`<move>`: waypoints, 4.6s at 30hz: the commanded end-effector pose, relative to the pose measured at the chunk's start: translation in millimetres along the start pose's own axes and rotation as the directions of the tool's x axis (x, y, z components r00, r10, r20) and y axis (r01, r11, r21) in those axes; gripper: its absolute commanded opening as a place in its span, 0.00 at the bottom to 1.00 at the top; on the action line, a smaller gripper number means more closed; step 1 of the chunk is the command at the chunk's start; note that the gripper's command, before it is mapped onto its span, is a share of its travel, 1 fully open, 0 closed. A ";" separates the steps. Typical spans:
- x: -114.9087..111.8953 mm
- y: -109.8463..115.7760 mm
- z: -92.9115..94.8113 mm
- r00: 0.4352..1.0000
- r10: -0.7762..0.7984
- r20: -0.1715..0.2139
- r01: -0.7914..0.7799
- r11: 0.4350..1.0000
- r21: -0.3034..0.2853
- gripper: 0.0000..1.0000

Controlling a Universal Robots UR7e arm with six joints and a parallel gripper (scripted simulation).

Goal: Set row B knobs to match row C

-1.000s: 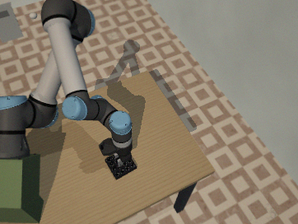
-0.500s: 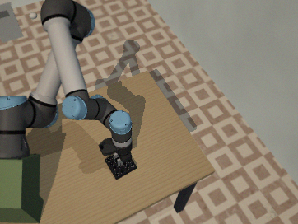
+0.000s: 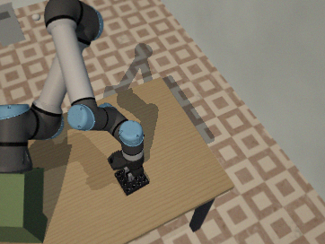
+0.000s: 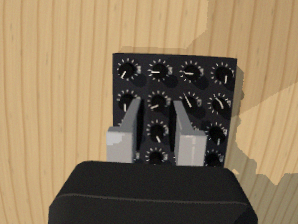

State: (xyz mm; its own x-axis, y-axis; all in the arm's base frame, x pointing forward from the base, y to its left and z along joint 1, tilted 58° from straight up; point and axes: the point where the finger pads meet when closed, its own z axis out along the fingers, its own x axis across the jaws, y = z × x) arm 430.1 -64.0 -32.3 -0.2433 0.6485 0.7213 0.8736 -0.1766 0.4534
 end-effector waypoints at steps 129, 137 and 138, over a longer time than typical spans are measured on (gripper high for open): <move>-3.0 2.9 -18.9 -0.984 -0.178 -0.001 0.178 -0.984 0.001 0.46; -0.5 1.7 -19.4 -0.996 -0.086 -0.001 0.086 -0.996 0.001 0.46; -0.5 1.7 -19.4 -0.996 -0.086 -0.001 0.086 -0.996 0.001 0.46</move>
State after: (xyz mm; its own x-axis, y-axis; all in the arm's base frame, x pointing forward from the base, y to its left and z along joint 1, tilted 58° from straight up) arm 424.2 -79.1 -22.5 0.1273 -0.6229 -0.7719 -0.8978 0.2584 -0.3565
